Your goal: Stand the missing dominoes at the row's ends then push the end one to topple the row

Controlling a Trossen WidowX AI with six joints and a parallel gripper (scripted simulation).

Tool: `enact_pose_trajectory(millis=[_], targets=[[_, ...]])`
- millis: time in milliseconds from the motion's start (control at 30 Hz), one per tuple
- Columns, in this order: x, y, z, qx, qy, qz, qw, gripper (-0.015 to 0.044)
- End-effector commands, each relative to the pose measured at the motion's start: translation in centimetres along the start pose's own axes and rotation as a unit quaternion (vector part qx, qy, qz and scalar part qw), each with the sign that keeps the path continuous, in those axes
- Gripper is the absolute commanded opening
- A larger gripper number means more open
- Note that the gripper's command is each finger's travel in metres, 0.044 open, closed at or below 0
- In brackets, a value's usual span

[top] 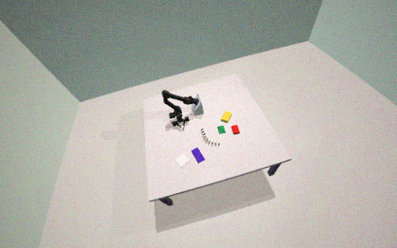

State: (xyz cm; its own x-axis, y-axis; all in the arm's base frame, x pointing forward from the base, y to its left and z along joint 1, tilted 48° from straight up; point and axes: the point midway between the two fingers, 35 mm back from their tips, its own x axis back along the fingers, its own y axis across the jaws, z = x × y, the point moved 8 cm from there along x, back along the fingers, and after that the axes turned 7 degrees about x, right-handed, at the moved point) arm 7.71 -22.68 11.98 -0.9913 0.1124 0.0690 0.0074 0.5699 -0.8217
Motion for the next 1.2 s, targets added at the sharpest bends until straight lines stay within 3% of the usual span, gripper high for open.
enact_pose_trajectory(millis=[0, 233, 500, 767, 967, 1167], targets=[[0.0, -0.1, 0.0, 0.005, -0.002, 0.000, 1.000, 0.0266], [0.0, -0.2, -0.1, 0.005, -0.002, 0.000, 1.000, 0.0440], [0.0, -0.6, -4.8, 0.001, 0.000, 0.000, 1.000, 0.0440], [-0.7, -0.8, -4.9, -0.022, 0.004, -0.006, 1.000, 0.0440], [-5.5, -1.6, -5.7, -0.177, 0.048, -0.049, 0.982, 0.0440], [-10.8, -1.5, -8.1, -0.338, 0.134, -0.084, 0.928, 0.0440]])
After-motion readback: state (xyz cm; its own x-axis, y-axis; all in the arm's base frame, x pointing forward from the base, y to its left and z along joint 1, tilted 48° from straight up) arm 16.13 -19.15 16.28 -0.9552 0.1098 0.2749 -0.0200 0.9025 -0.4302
